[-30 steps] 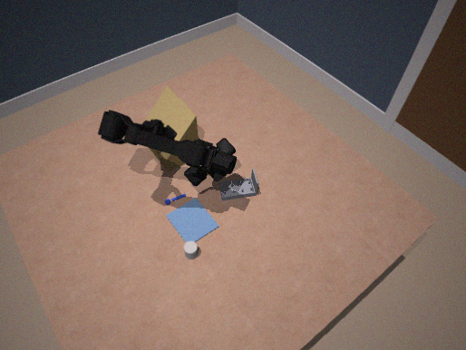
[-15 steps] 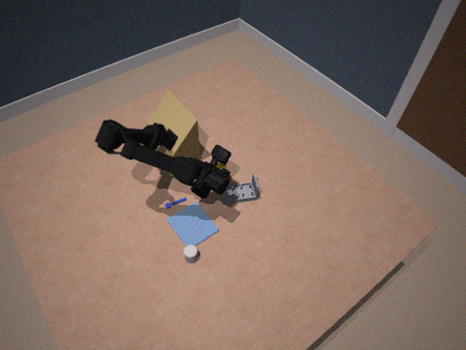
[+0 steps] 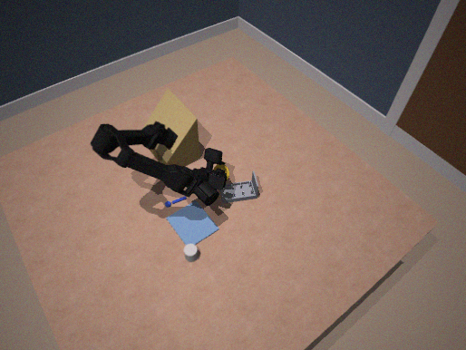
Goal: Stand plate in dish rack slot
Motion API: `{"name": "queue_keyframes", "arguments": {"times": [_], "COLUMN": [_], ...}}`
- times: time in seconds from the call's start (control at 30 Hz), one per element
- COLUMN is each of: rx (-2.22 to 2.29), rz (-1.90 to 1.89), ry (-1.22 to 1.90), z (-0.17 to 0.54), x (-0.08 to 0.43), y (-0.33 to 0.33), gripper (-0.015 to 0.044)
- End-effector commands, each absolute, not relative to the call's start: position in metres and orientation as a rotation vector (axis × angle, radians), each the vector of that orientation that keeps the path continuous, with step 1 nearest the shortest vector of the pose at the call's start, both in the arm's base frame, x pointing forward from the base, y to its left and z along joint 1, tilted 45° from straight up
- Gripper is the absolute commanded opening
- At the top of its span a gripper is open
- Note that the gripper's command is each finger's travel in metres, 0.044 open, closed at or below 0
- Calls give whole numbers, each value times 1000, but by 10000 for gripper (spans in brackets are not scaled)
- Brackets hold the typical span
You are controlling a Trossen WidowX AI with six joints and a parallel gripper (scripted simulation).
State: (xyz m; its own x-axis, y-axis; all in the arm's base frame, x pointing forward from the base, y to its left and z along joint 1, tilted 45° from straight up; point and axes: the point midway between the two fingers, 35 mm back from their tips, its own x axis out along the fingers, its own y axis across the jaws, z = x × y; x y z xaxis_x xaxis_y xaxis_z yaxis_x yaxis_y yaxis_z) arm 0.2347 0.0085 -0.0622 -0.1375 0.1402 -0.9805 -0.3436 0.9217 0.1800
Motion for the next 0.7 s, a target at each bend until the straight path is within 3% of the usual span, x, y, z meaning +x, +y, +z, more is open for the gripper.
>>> {"name": "queue_keyframes", "arguments": {"times": [0.0, 0.67], "rx": [-171, -355], "rz": [511, 844], "ry": [1591, 1144], "z": [-64, -68], "x": [236, 242], "y": [6, -11], "gripper": [0, 0]}}
